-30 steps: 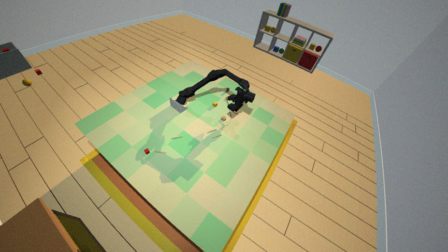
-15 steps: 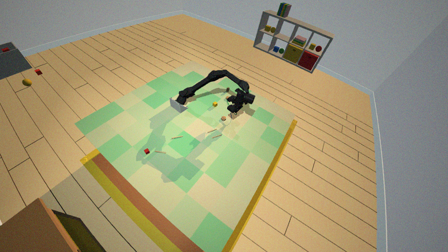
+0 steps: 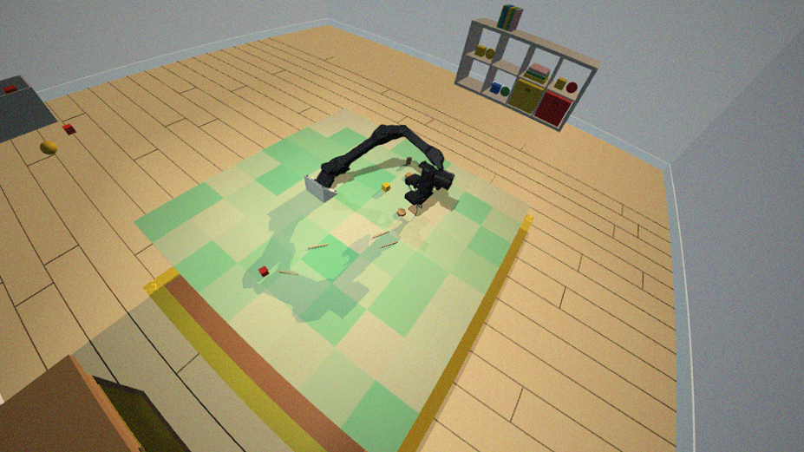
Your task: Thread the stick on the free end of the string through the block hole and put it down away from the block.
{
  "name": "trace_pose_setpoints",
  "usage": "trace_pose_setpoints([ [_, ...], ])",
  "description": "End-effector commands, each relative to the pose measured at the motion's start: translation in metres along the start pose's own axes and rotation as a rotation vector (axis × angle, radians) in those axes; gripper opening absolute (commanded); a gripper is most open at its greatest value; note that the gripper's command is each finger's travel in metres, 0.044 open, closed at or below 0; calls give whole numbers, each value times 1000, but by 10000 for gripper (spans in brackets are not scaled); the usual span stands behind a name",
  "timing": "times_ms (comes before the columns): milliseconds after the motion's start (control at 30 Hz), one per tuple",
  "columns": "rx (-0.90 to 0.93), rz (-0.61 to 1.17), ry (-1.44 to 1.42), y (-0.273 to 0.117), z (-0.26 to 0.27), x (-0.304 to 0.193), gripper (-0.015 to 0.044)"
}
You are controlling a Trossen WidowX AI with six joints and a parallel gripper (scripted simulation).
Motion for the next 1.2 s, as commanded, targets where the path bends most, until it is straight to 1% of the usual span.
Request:
trace_pose_setpoints([
  [0, -4, 4, -2, 2, 2, 3, 0],
  [1167, -4, 2, -1, 27, 31, 16, 0],
])
Point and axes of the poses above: the point midway between the two fingers, 35 mm back from their tips, its own y axis out along the fingers, its own z axis across the jaws, x = y × z, the point moved 7 cm from there along -y, back along the fingers, and after that the axes turned 9 degrees about y, right-handed, at the moved point
